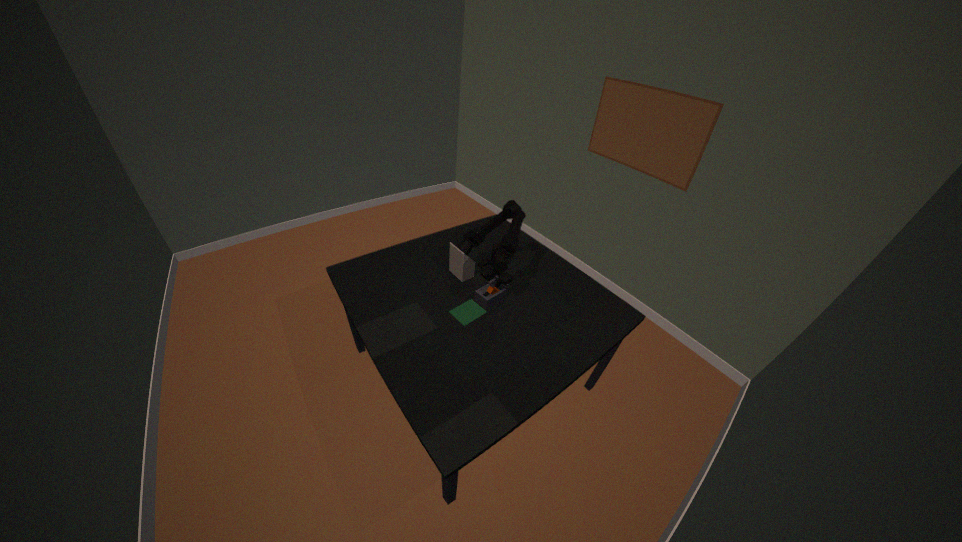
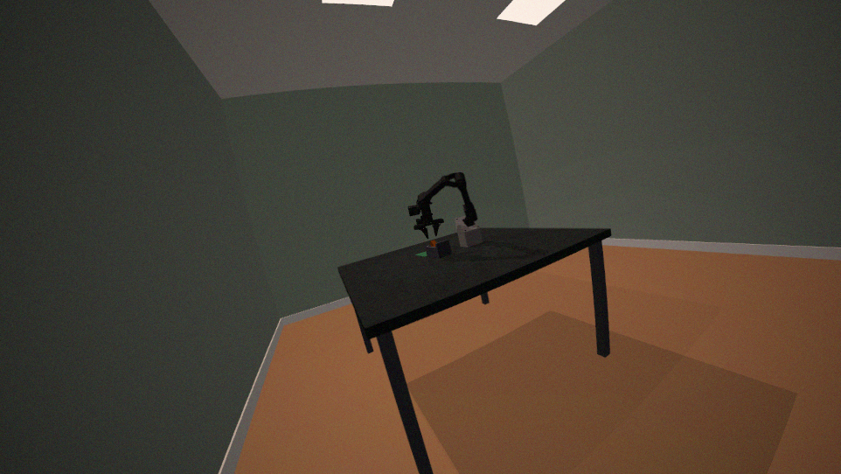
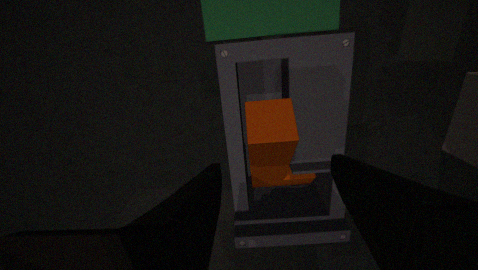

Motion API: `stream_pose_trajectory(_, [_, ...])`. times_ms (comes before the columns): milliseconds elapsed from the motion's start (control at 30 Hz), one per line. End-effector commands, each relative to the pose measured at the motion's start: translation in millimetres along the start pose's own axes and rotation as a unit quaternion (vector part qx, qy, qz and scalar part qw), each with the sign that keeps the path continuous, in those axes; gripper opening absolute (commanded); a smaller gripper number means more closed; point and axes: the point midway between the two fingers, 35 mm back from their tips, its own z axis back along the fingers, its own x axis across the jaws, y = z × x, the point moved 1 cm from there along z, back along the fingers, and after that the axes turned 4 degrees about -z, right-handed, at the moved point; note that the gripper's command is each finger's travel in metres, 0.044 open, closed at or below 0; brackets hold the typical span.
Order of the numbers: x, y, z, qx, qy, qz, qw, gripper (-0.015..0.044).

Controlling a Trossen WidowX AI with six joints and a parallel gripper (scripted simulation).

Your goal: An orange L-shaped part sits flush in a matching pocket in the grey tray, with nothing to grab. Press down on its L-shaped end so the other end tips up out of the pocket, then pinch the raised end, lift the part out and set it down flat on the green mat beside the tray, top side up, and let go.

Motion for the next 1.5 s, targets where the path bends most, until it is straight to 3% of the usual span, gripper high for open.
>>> stream_pose_trajectory(0, [0,1,-5,0.003,-0.001,-0.002,1.0,0.028])
stream_pose_trajectory(1033, [0,1,-51,0.004,-0.001,-0.002,1.0,0.028])
stream_pose_trajectory(1167, [1,0,-48,0.001,-0.003,0.0,1.0,0.0175])
stream_pose_trajectory(1467, [1,0,-48,0.001,-0.003,0.0,1.0,0.0115])
